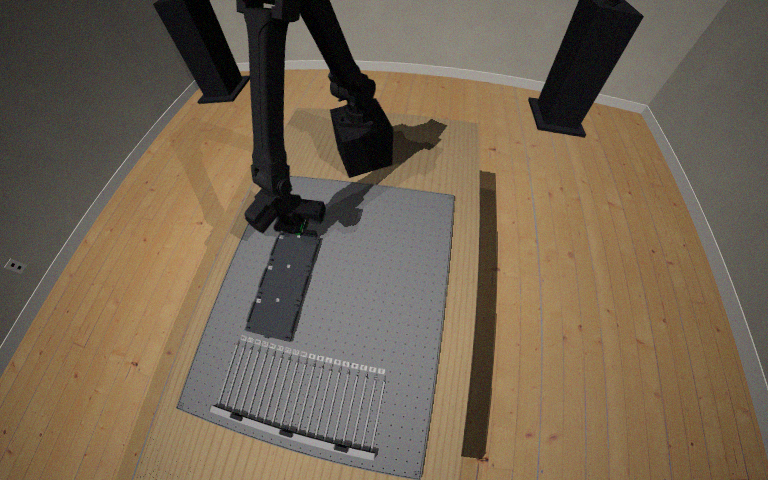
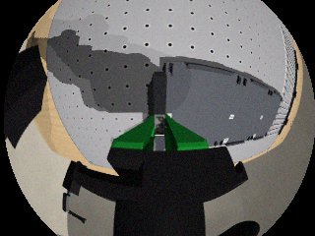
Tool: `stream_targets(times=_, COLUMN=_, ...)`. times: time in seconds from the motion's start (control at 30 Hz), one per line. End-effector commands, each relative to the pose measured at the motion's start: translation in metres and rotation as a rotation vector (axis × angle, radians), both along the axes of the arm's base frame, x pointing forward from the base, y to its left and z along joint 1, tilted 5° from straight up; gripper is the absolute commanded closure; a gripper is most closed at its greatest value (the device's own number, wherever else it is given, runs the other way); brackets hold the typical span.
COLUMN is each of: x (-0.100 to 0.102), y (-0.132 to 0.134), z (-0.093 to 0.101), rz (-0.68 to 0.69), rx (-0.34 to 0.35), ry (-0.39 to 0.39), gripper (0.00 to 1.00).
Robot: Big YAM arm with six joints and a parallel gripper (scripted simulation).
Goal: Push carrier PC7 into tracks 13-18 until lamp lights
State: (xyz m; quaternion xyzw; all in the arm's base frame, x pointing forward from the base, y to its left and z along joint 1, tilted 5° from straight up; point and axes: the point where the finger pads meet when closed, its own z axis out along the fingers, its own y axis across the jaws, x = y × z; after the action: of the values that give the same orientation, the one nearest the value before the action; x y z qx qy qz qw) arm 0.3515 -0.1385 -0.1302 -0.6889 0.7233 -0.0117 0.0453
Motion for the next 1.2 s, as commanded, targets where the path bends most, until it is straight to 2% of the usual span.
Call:
stream_targets(times=0.0, x=0.0094, y=-0.0158, z=0.0009, rz=-0.009, rx=-0.005, ry=-0.007, gripper=1.0)
stream_targets(times=1.17, x=0.0093, y=-0.0193, z=0.0008, rz=-0.028, rx=-0.005, ry=-0.007, gripper=1.0)
